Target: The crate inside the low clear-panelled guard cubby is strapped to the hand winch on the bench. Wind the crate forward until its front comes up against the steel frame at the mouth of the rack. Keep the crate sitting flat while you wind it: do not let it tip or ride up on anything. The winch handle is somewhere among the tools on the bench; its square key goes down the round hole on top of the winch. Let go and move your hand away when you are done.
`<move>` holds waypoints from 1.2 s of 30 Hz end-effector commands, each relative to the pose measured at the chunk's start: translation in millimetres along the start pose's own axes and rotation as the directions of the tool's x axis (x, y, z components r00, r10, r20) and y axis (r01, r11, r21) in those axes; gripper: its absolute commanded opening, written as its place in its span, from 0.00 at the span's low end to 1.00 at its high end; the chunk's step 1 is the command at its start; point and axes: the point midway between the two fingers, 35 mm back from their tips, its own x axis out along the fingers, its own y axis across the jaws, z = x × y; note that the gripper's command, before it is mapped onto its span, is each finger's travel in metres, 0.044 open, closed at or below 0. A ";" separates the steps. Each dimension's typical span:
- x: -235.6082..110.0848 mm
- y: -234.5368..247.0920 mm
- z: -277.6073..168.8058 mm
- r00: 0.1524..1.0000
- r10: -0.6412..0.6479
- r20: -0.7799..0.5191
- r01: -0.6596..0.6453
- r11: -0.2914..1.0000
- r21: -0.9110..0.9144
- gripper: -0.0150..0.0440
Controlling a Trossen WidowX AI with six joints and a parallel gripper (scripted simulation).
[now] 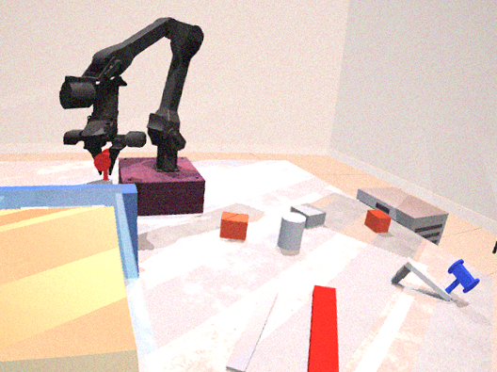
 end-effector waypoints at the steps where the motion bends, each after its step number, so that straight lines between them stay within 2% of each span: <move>1: -0.4 -12.7 -10.4 0.999 -0.023 -0.025 0.023 1.000 0.020 0.25; 36: -2.0 -56.4 -22.4 0.999 -0.027 -0.027 0.028 0.999 0.020 0.25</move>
